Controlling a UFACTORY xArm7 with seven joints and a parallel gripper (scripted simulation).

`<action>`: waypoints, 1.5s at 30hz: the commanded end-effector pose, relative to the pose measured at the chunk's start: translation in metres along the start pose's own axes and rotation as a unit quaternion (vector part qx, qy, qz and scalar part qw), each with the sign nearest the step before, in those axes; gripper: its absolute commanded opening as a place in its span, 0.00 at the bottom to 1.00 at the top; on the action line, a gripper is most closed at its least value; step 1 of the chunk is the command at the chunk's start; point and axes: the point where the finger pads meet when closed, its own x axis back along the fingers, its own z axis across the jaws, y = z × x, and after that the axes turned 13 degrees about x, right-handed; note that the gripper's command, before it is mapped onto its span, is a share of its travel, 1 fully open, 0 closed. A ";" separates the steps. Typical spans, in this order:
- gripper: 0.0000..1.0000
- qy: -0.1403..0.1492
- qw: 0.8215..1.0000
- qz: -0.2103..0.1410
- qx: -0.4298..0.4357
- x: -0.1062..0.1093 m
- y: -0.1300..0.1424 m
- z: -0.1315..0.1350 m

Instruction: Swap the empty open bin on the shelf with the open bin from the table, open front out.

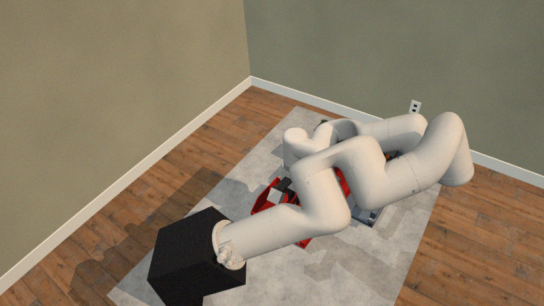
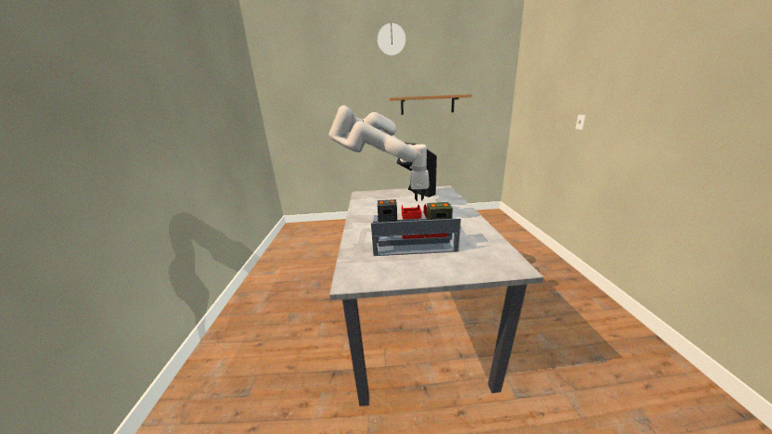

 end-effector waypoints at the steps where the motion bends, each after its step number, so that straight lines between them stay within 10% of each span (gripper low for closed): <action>1: 0.26 0.001 1.000 -0.002 0.000 -0.004 0.001 0.001; 45: 0.26 0.001 1.000 -0.002 0.000 -0.027 0.001 0.001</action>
